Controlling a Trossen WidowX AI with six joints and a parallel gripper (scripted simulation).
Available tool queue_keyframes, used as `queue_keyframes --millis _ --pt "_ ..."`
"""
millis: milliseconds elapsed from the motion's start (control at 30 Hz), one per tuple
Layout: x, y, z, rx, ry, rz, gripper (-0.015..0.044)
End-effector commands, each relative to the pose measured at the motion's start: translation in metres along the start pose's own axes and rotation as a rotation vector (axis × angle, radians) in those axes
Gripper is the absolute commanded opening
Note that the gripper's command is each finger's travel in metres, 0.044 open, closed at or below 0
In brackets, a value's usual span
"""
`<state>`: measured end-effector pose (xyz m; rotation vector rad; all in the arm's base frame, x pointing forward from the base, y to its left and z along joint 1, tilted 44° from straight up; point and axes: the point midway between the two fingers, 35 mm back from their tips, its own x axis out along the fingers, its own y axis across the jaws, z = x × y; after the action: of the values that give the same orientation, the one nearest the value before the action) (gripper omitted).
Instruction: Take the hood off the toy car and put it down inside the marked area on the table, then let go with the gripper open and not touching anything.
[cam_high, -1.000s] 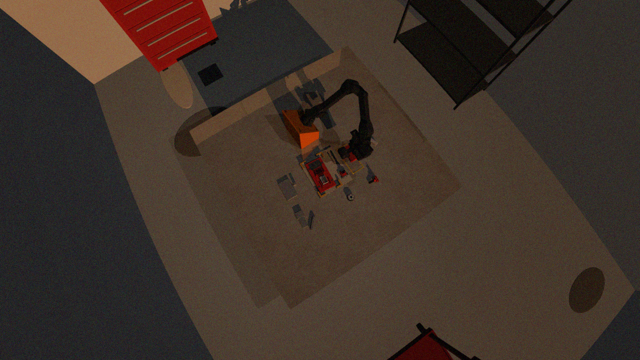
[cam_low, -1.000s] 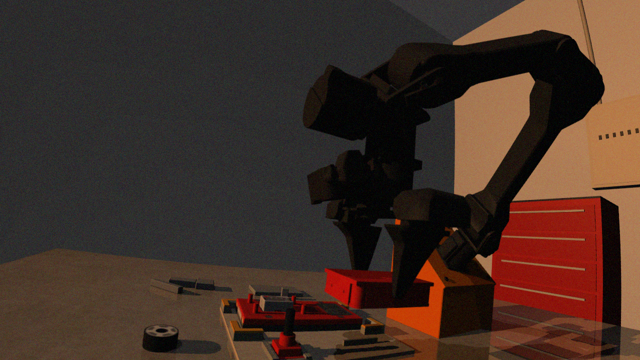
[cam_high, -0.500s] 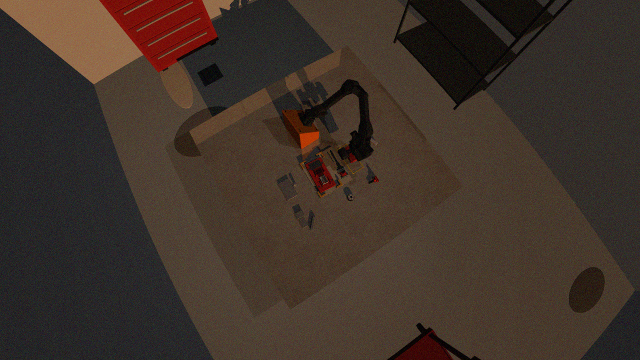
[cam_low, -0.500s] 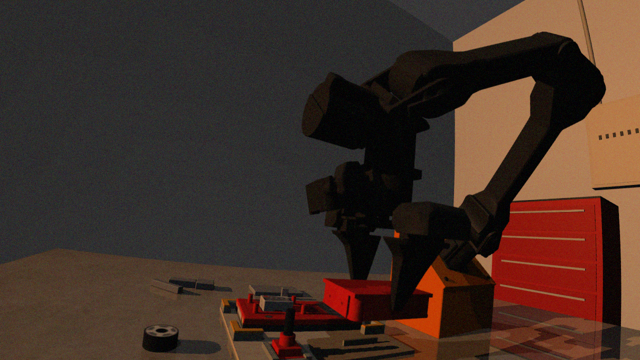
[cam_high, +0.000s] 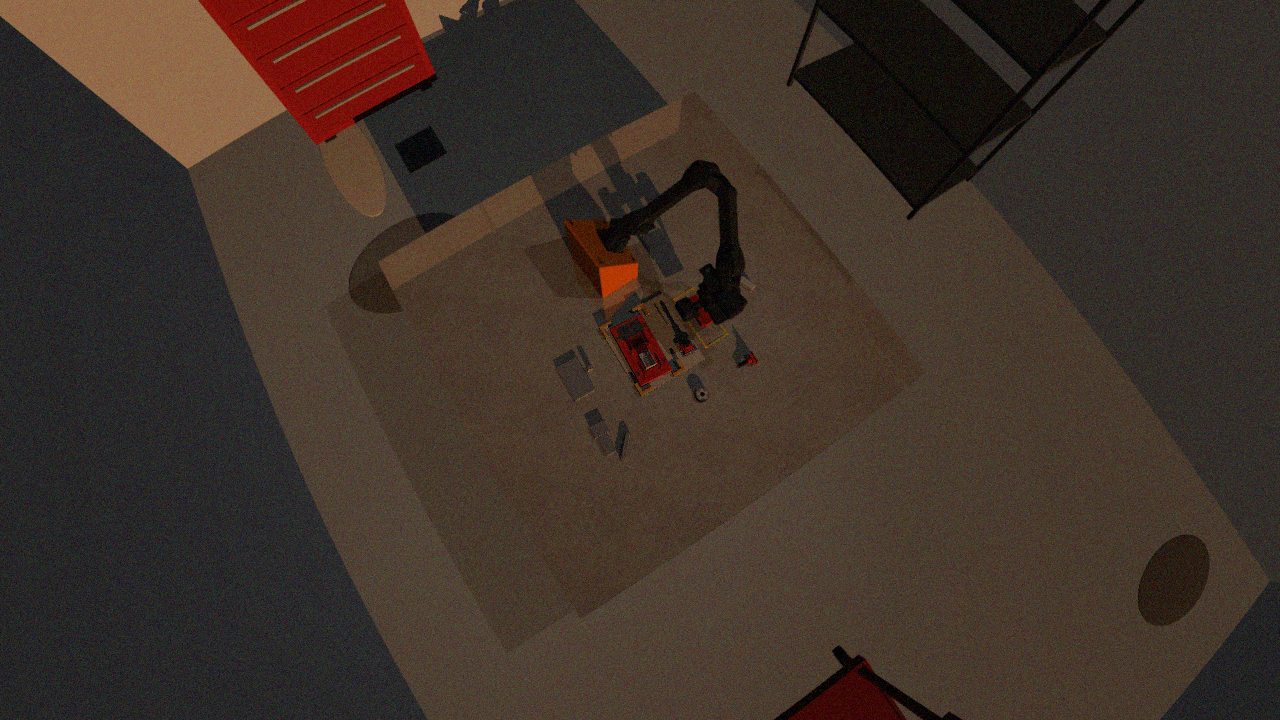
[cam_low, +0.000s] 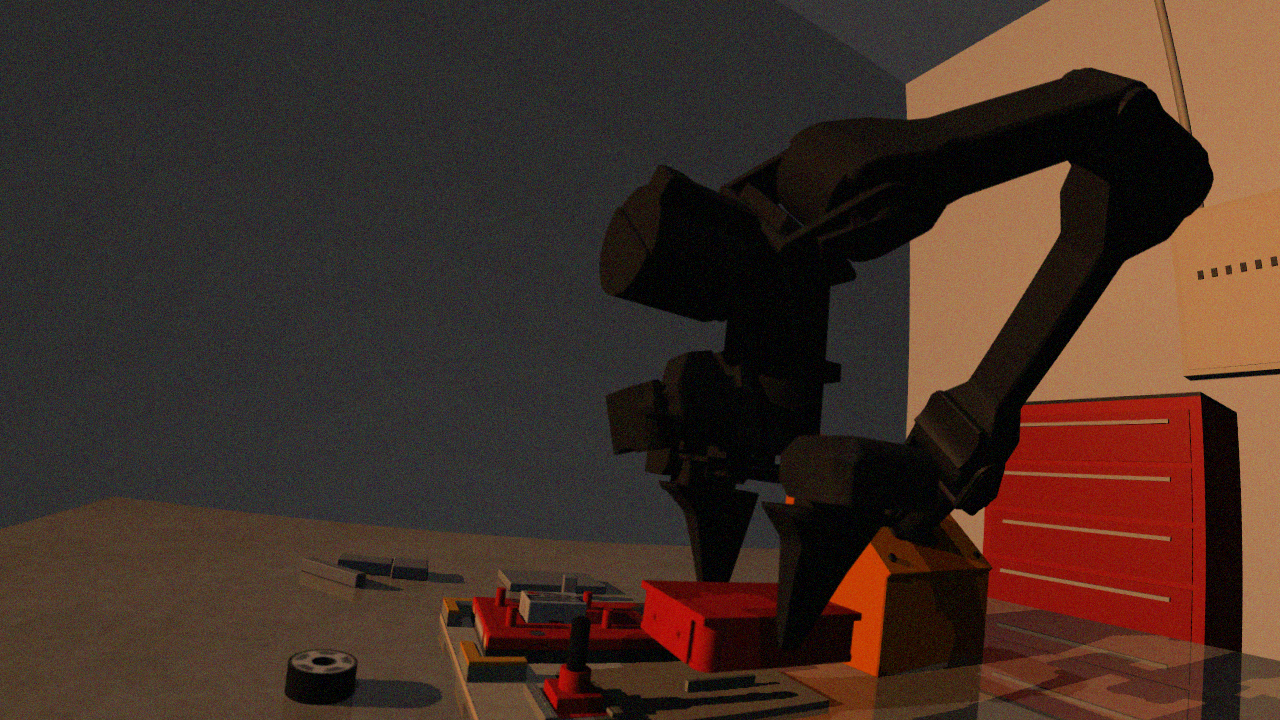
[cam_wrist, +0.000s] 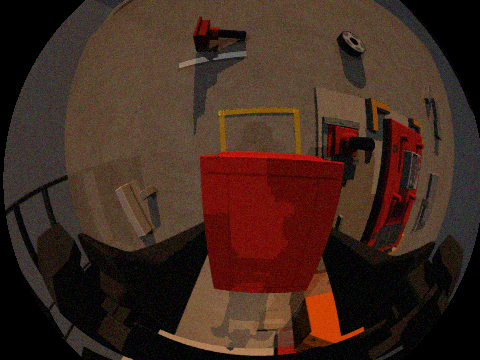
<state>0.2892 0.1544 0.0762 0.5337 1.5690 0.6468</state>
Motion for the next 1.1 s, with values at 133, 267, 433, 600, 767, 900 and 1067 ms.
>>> queue_keyframes --millis 133,267,433,600,767,900,1067 --pt "0.009 0.0 -0.002 0.008 0.007 0.004 0.0" --pt "0.013 0.0 -0.002 0.008 0.007 0.004 0.0" --pt "0.017 0.0 -0.002 0.008 0.007 0.004 0.0" --pt "0.022 0.0 -0.002 0.008 0.007 0.005 0.0" --pt "0.026 0.0 -0.002 0.008 0.007 0.005 0.0" --pt "0.03 0.0 -0.003 0.008 0.007 0.005 0.0" --pt "0.034 0.0 -0.003 0.008 0.007 0.006 0.0"
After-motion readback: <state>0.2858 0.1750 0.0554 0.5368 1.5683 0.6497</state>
